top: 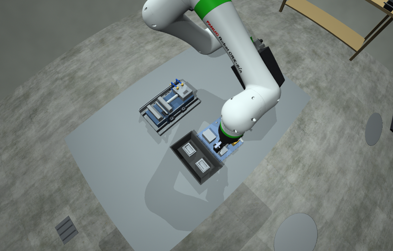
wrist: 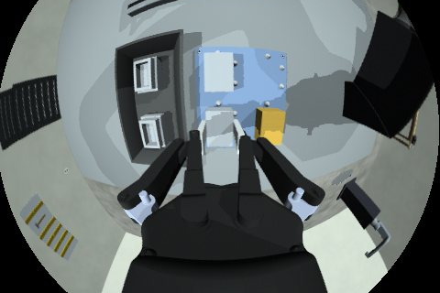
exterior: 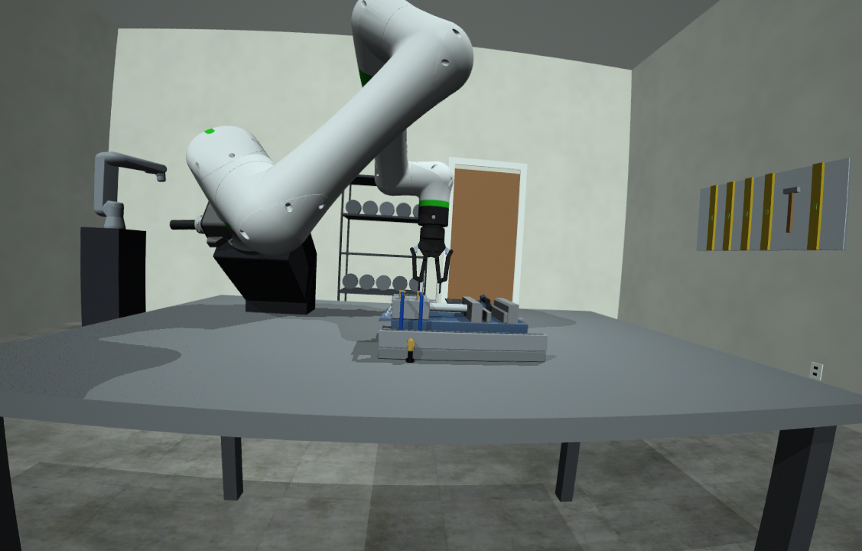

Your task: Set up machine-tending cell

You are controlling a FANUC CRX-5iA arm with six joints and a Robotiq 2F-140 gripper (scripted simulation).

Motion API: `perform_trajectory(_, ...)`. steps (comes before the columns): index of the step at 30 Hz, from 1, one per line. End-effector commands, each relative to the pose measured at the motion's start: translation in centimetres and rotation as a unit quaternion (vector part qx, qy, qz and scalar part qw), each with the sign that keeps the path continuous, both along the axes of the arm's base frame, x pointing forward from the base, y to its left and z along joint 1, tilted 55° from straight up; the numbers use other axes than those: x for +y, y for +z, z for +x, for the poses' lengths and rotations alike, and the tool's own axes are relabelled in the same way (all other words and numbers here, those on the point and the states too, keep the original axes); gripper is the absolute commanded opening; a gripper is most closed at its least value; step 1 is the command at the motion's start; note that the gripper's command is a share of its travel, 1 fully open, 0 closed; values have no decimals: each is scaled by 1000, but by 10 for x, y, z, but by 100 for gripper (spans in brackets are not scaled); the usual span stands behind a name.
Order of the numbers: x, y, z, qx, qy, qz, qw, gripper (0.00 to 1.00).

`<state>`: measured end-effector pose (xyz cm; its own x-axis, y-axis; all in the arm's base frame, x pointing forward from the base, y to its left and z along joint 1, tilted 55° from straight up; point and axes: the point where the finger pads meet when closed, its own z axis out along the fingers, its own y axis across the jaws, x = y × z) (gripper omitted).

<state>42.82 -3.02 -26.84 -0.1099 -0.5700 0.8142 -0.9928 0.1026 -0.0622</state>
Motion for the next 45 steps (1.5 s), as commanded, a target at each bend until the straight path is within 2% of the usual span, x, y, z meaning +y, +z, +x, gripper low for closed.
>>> perform_trajectory(1, 0, 0, 0, 0, 0, 0, 1000, 0)
perform_trajectory(29, 8, 6, 0, 0, 0, 0, 1000, 0)
perform_trajectory(45, 59, 42, 3, 0, 0, 0, 1000, 0)
